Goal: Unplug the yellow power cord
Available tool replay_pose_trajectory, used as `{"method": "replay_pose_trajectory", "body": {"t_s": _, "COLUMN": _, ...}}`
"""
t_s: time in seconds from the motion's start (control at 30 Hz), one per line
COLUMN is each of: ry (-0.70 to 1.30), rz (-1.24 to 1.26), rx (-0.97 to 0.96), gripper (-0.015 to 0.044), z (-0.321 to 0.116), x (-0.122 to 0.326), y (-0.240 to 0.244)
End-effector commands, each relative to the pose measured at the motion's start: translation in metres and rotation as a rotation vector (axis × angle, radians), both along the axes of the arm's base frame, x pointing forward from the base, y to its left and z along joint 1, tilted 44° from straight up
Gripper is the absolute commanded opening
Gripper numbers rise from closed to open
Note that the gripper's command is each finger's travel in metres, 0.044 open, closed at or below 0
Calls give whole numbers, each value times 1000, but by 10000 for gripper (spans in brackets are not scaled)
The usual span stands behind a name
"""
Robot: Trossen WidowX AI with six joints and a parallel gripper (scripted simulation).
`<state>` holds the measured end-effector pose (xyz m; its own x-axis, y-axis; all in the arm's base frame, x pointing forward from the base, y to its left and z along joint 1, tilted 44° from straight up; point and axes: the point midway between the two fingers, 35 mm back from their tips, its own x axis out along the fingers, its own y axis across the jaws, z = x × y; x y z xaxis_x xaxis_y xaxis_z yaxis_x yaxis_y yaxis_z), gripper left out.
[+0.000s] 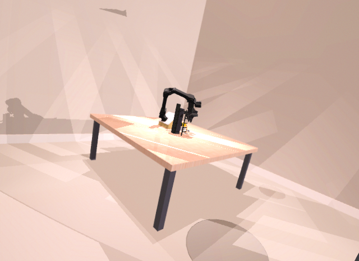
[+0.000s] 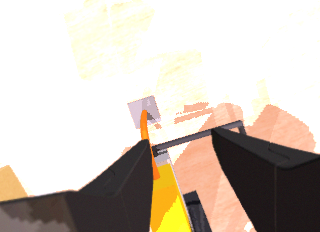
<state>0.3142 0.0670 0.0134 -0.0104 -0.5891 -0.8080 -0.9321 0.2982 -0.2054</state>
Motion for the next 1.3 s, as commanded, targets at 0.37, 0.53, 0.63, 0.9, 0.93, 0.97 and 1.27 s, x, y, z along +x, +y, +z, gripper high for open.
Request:
{"method": "replay_pose_trajectory", "body": {"t_s": 0.37, "ry": 164, "rz": 61, "rx": -113, "gripper": 160, "z": -15, "x": -23, "y": -11}}
{"method": "replay_pose_trajectory", "body": {"t_s": 0.53, "ry": 164, "rz": 61, "rx": -114, "gripper": 160, "z": -10, "x": -24, "y": -16}}
{"method": "replay_pose_trajectory", "body": {"t_s": 0.63, "ry": 164, "rz": 61, "rx": -114, "gripper": 160, "z": -6, "x": -25, "y": -19}}
{"method": "replay_pose_trajectory", "body": {"t_s": 0.9, "ry": 165, "rz": 61, "rx": -115, "gripper": 160, "z": 3, "x": -28, "y": -28}}
{"method": "replay_pose_trajectory", "body": {"t_s": 0.93, "ry": 165, "rz": 61, "rx": -115, "gripper": 160, "z": 4, "x": -29, "y": -30}}
{"method": "replay_pose_trajectory", "body": {"t_s": 0.97, "ry": 165, "rz": 61, "rx": -115, "gripper": 160, "z": 5, "x": -29, "y": -31}}
{"method": "replay_pose_trajectory", "body": {"t_s": 1.27, "ry": 165, "rz": 61, "rx": -116, "gripper": 160, "z": 12, "x": -32, "y": -38}}
